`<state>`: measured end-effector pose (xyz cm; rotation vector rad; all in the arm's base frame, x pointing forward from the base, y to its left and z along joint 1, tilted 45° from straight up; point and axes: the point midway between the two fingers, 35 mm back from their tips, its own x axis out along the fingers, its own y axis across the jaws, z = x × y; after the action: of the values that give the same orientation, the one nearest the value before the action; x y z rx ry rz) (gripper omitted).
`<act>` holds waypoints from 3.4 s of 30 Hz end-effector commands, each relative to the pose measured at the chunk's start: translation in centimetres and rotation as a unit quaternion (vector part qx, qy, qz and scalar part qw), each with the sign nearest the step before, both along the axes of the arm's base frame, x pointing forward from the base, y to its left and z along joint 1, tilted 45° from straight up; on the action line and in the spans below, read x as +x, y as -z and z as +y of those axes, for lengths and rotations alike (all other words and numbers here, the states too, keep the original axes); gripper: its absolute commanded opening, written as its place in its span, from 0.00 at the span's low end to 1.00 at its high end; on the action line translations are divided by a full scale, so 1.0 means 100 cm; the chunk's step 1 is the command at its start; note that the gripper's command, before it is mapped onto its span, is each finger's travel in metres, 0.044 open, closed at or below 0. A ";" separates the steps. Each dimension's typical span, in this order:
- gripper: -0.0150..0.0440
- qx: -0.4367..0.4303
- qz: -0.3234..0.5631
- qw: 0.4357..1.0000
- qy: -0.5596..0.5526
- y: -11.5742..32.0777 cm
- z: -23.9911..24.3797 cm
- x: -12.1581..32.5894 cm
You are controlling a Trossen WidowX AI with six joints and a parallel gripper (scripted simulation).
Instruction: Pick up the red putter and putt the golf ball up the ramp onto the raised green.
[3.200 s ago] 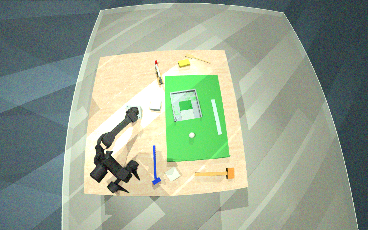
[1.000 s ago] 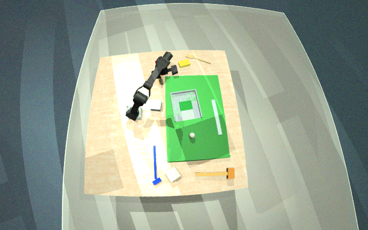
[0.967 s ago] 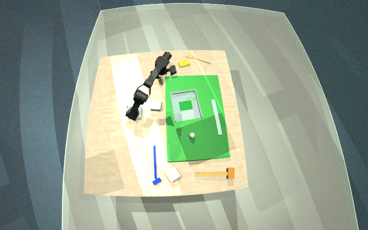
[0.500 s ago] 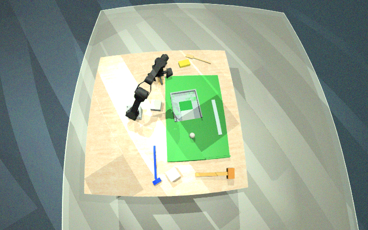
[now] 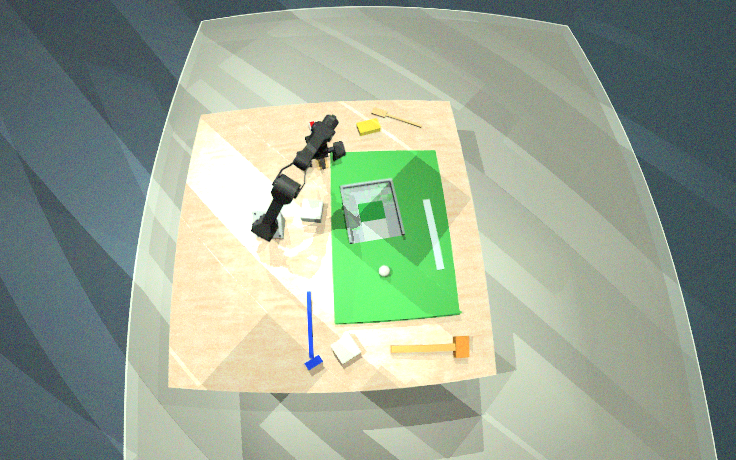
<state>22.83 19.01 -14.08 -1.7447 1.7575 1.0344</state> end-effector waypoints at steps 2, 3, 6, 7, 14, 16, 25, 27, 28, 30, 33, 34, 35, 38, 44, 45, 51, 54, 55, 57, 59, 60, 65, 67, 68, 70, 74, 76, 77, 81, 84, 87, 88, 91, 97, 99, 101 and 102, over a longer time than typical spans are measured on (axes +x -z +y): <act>1.00 -0.003 0.001 1.000 -0.002 0.004 -0.005 0.000; 1.00 -0.003 0.001 1.000 -0.002 0.005 -0.006 0.000; 1.00 -0.003 0.001 1.000 -0.002 0.008 -0.009 -0.001; 1.00 -0.003 0.001 1.000 -0.002 0.010 -0.010 -0.001; 1.00 -0.004 0.001 1.000 -0.002 0.017 -0.018 -0.002; 1.00 -0.004 0.001 1.000 -0.002 0.018 -0.019 -0.002; 0.73 0.000 -0.001 1.000 0.000 0.016 -0.015 -0.002; 0.64 0.000 -0.001 1.000 0.000 0.016 -0.015 -0.002; 0.60 0.000 -0.001 1.000 0.000 0.016 -0.015 -0.002; 0.51 0.000 -0.001 1.000 0.000 0.016 -0.015 -0.002; 0.38 0.000 -0.001 1.000 0.000 0.016 -0.015 -0.002; 0.33 0.000 -0.001 1.000 0.000 0.016 -0.015 -0.002; 0.32 0.000 -0.001 1.000 0.000 0.016 -0.015 -0.002; 0.29 0.000 -0.001 1.000 0.000 0.016 -0.015 -0.002; 0.25 0.000 -0.001 1.000 0.000 0.009 -0.006 0.001; 0.25 0.001 -0.001 1.000 0.000 0.006 -0.003 0.002; 0.25 0.001 0.000 1.000 0.000 -0.015 0.019 0.005; 0.25 0.001 0.000 1.000 0.000 -0.026 0.029 0.006; 0.25 0.001 0.000 1.000 0.000 -0.030 0.033 0.007; 0.25 0.001 0.000 1.000 0.000 -0.038 0.039 0.007; 0.25 0.001 0.000 1.000 0.000 -0.046 0.046 0.007; 0.25 0.001 0.000 1.000 0.000 -0.050 0.049 0.006; 0.25 -0.002 -0.002 1.000 -0.001 -0.052 0.047 0.009; 0.25 0.001 -0.009 1.000 0.007 -0.057 0.045 0.013; 0.25 0.003 -0.014 1.000 0.014 -0.060 0.043 0.017; 0.25 0.009 -0.027 0.999 0.032 -0.070 0.037 0.026; 0.25 0.018 -0.055 0.996 0.067 -0.092 0.022 0.045; 0.25 0.021 -0.070 0.994 0.083 -0.104 0.013 0.055; 0.25 0.022 -0.078 0.992 0.092 -0.110 0.008 0.060; 0.25 0.026 -0.109 0.986 0.125 -0.134 -0.012 0.078; 0.25 0.028 -0.133 0.979 0.150 -0.152 -0.029 0.090; 0.25 0.029 -0.157 0.972 0.175 -0.170 -0.047 0.100; 0.25 0.029 -0.165 0.969 0.183 -0.176 -0.053 0.103; 0.25 0.028 -0.188 0.959 0.208 -0.195 -0.073 0.110; 0.25 0.023 -0.236 0.937 0.258 -0.231 -0.114 0.120; 0.25 0.020 -0.252 0.928 0.274 -0.242 -0.128 0.121; 0.25 0.017 -0.268 0.919 0.290 -0.254 -0.142 0.121; 0.25 0.016 -0.276 0.914 0.298 -0.260 -0.150 0.121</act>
<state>35.01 5.67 10.53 -1.2118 1.7026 0.3243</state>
